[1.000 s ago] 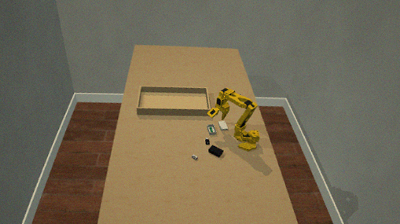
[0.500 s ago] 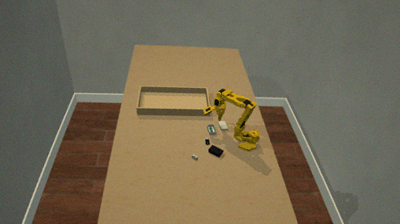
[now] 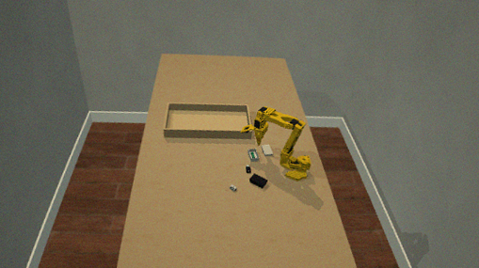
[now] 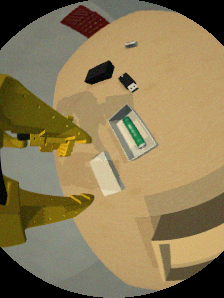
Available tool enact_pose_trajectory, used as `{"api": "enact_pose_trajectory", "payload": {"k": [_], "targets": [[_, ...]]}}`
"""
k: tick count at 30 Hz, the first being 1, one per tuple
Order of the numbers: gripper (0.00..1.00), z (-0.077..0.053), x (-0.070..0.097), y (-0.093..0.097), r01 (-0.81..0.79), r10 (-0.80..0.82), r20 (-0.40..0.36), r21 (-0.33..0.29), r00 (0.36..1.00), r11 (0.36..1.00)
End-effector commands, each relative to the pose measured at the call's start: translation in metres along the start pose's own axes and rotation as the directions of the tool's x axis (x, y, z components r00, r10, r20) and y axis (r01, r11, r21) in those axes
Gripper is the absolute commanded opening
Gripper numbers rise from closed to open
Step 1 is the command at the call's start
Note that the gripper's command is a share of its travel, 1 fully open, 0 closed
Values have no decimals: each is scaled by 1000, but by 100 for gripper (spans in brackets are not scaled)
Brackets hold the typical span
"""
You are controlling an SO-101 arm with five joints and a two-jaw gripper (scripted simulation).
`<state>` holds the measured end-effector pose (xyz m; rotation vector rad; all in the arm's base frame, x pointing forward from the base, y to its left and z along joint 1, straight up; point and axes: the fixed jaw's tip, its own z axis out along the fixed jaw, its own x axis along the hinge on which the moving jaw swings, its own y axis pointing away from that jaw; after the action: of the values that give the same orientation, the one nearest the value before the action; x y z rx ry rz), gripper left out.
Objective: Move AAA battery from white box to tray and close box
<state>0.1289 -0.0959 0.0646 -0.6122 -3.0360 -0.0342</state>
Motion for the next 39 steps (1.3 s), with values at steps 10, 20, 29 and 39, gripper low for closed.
{"api": "enact_pose_trajectory", "payload": {"k": [10, 20, 29, 39], "targets": [[28, -6, -16, 7, -339, 338, 50, -4, 940, 941], [28, -6, -23, 14, -569, 569, 47, -17, 821, 822], [28, -5, -26, 17, -683, 683, 44, -23, 729, 730], [28, -5, -29, 21, -778, 779, 40, -29, 626, 627]]}}
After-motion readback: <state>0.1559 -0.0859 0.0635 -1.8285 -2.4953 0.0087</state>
